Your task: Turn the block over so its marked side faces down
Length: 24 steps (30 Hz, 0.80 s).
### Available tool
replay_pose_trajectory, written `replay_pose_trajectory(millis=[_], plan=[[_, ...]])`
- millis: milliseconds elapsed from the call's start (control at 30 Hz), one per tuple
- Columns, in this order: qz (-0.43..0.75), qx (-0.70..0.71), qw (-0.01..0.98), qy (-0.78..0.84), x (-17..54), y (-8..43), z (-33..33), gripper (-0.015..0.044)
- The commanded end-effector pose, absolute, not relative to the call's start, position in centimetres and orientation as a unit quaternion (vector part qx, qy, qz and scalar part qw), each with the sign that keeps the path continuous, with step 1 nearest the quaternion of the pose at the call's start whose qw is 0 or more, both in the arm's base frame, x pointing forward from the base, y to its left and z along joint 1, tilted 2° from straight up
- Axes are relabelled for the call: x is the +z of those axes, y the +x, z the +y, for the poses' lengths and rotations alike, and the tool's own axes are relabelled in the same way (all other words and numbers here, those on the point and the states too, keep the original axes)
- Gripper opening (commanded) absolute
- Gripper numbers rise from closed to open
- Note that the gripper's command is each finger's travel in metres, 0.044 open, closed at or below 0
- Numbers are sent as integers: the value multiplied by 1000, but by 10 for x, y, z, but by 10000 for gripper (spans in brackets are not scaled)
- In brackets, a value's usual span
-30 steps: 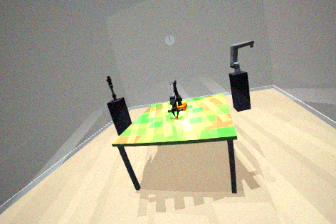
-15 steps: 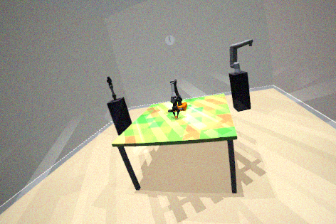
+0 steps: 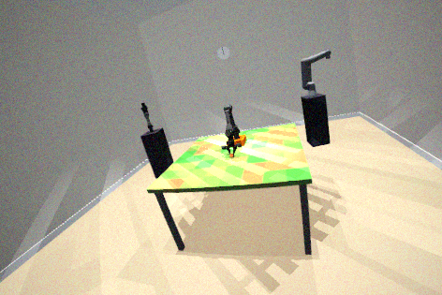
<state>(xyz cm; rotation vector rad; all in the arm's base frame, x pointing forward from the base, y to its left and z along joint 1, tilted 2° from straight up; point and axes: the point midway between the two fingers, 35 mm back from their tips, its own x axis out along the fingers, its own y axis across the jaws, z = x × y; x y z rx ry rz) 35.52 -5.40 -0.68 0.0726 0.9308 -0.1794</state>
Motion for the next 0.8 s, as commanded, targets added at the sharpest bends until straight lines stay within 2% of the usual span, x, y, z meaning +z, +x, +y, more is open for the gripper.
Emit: replay_pose_trajectory(millis=[0,767], plan=[[427,-87,900,29,-18,356,-55,0],[277,-91,956,15,-26,345,-54,0]])
